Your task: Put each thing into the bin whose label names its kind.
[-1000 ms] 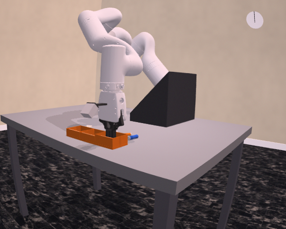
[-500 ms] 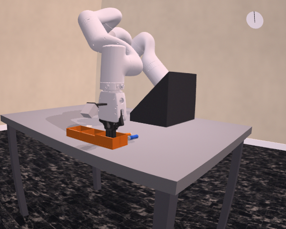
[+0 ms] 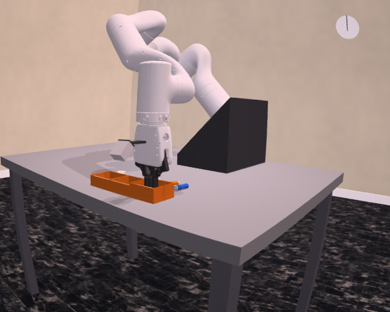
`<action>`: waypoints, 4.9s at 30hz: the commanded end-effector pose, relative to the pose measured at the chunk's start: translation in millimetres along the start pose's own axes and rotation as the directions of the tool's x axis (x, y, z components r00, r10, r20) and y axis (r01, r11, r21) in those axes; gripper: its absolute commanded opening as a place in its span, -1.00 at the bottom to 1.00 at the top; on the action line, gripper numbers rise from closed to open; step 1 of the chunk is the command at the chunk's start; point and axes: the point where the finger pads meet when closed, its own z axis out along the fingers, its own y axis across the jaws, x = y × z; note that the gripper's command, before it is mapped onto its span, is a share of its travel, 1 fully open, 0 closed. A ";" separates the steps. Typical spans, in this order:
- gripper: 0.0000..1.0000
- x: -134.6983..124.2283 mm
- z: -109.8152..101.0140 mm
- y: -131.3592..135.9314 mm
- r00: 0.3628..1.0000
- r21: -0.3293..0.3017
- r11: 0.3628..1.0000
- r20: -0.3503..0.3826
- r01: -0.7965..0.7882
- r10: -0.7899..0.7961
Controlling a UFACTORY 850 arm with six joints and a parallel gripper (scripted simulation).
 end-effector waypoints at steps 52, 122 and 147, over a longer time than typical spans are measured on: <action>-0.85 0.7 -178.5 -0.1 1.000 0.001 1.000 -0.002 -0.001 0.001; -0.53 -141.4 -57.4 48.9 0.868 0.001 0.868 -0.001 -0.496 0.496; -0.53 -140.9 -1.3 48.8 0.868 0.001 0.868 -0.001 -0.496 0.496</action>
